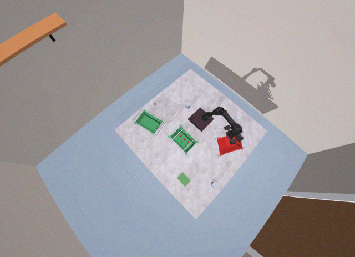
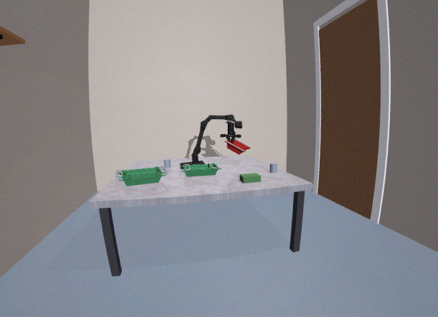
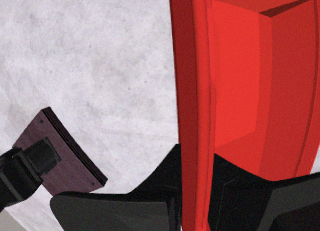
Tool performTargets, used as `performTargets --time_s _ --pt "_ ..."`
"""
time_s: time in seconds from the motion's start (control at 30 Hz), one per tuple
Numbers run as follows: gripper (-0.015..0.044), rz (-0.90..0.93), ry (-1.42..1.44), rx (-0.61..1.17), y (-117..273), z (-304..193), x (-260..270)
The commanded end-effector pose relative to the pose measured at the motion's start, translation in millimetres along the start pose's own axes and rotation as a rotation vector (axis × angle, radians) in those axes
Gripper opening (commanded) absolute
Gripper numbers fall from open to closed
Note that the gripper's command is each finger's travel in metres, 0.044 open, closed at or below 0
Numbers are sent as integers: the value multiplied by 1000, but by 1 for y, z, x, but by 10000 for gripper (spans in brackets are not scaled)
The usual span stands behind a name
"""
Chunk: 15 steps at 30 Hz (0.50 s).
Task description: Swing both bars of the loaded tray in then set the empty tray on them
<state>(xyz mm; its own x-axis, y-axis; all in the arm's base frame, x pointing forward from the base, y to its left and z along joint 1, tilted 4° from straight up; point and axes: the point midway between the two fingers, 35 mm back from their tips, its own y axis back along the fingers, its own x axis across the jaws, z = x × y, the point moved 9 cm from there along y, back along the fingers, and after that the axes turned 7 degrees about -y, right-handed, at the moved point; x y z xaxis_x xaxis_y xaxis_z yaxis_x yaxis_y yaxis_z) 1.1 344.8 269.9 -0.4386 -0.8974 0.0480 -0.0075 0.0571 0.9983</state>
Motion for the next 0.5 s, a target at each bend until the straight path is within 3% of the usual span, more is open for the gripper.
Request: performTargets --time_s 0.0,0.47 --pt "0 -22 -1 -11 6 0 0" --pt "0 -25 -72 -12 7 -29 -11"
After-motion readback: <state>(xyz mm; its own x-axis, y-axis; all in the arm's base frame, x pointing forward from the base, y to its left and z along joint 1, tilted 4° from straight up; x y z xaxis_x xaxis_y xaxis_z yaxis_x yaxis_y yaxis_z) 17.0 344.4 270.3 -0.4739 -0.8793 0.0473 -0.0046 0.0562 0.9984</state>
